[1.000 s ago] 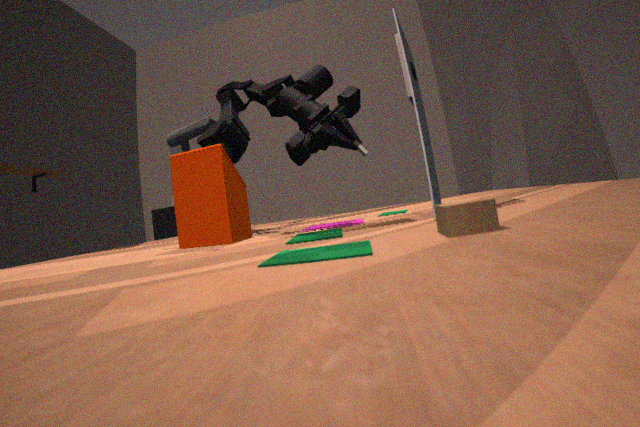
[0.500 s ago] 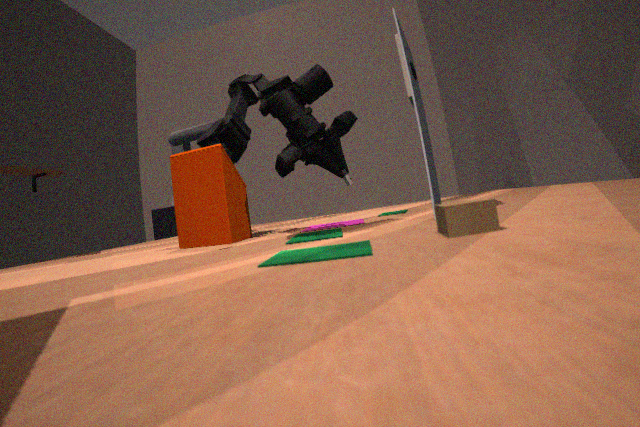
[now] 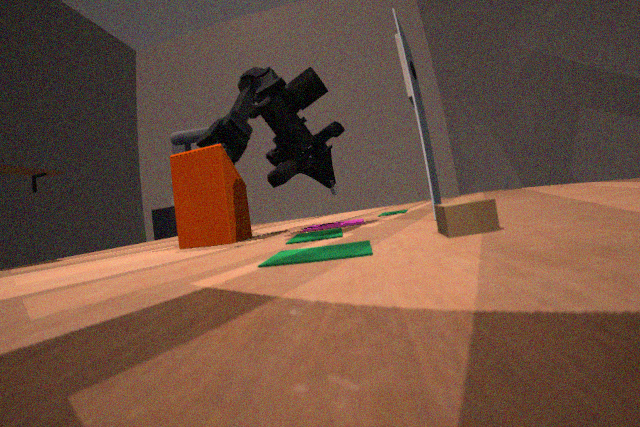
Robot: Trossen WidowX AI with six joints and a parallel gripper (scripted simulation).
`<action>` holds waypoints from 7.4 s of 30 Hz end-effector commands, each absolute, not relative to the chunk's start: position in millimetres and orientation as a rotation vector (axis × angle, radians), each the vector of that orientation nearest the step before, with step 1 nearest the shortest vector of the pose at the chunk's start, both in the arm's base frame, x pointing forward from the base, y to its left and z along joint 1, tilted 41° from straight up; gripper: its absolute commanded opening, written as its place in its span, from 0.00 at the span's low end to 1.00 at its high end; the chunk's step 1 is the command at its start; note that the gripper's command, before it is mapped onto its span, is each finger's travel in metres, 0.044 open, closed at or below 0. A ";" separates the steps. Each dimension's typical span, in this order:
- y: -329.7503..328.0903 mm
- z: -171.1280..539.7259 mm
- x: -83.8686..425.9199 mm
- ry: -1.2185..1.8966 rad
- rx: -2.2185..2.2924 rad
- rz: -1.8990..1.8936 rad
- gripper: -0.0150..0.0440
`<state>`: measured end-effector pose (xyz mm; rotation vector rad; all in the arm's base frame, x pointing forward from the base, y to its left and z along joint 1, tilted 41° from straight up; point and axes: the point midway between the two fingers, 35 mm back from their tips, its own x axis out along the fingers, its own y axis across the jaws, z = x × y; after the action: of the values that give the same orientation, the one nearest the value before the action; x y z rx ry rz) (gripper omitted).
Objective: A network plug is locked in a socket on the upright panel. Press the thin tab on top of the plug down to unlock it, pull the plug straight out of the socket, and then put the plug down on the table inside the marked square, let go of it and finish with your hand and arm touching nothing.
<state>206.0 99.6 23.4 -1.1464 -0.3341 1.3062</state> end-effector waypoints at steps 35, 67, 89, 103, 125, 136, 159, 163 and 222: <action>111.1 6.2 204.6 -0.382 -1.139 1.314 0.25; 122.1 -8.8 203.7 -0.379 -1.141 1.317 0.25; 129.7 -15.6 201.1 -0.380 -1.139 1.314 0.25; 134.6 -18.3 198.7 -0.383 -1.135 1.310 0.25; 140.3 -21.5 196.2 -0.387 -1.130 1.305 0.25; 141.4 -22.0 195.8 -0.393 -1.132 1.306 0.25; 136.8 -21.8 195.4 -0.389 -1.136 1.310 0.52; 134.9 -21.6 195.2 -0.388 -1.137 1.311 0.52; 109.9 -14.8 193.0 -0.373 -1.146 1.317 0.52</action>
<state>191.0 111.7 -15.9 -1.1385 -0.3655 1.3193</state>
